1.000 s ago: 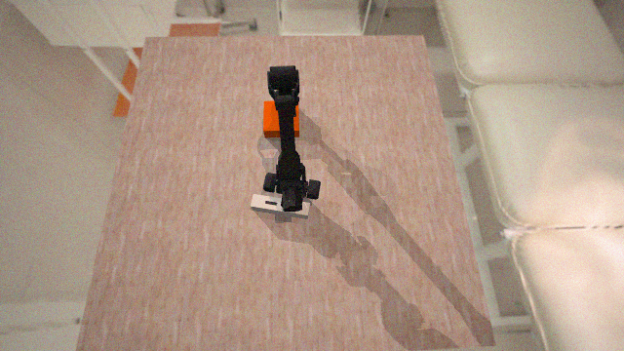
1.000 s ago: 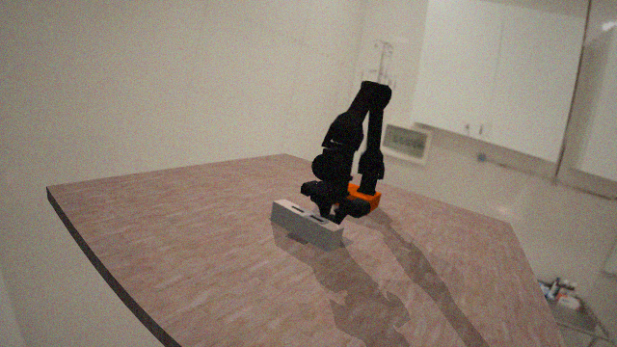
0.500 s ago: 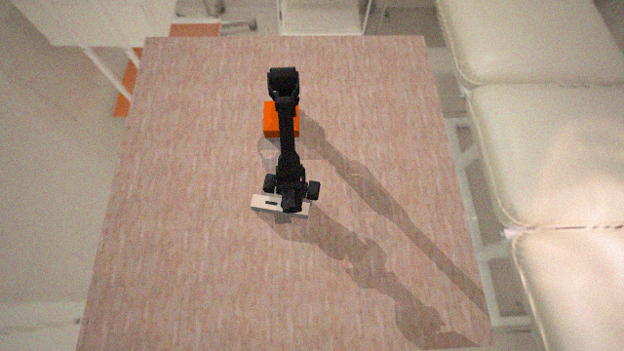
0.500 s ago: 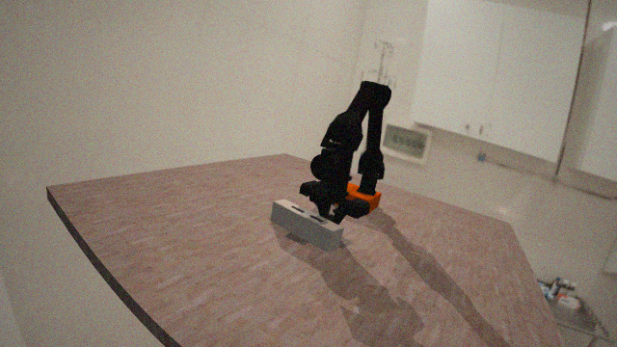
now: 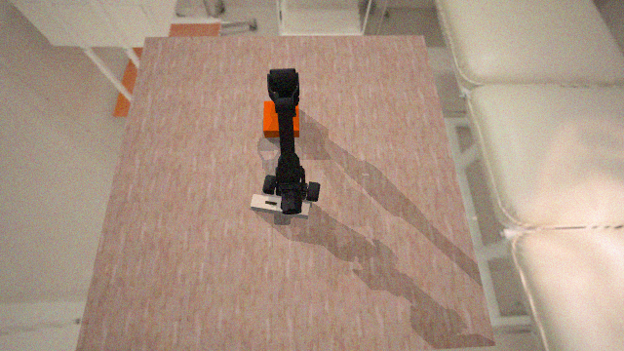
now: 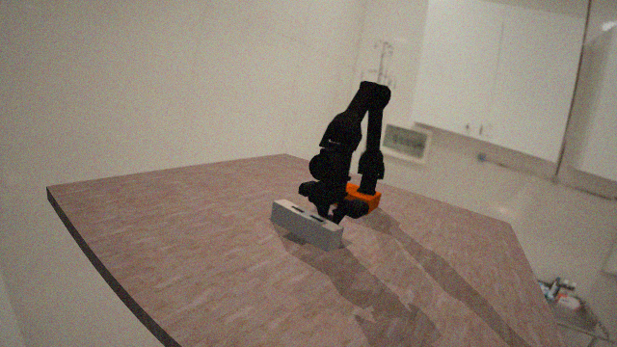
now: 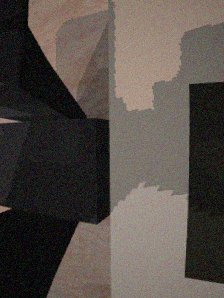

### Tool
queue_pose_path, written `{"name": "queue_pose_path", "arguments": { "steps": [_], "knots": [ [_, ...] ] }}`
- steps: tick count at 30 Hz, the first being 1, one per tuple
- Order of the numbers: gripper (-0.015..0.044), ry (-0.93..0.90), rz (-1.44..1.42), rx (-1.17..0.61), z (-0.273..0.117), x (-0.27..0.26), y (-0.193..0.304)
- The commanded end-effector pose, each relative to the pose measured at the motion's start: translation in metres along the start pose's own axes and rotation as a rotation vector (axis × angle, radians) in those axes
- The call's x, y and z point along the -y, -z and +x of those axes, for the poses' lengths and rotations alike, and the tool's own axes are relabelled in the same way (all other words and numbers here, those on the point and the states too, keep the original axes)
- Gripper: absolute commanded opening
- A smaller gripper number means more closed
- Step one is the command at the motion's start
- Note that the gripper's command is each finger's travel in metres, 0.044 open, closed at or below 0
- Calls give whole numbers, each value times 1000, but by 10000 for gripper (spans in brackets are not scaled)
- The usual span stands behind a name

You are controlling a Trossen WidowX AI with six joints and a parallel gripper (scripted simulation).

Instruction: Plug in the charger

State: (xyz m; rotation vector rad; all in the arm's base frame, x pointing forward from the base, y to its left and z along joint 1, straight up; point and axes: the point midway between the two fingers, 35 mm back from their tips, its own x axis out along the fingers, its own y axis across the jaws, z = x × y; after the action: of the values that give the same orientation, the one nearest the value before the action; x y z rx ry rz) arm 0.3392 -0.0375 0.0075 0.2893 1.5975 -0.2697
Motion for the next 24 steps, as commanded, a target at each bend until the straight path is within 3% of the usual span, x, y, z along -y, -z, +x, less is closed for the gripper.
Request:
{"name": "queue_pose_path", "arguments": {
  "steps": [1, 24],
  "knots": [
    [0, -7, -3, 3, -1, -1, -2],
    [0, -7, -3, 4, -2, -1, -10]
  ]
}}
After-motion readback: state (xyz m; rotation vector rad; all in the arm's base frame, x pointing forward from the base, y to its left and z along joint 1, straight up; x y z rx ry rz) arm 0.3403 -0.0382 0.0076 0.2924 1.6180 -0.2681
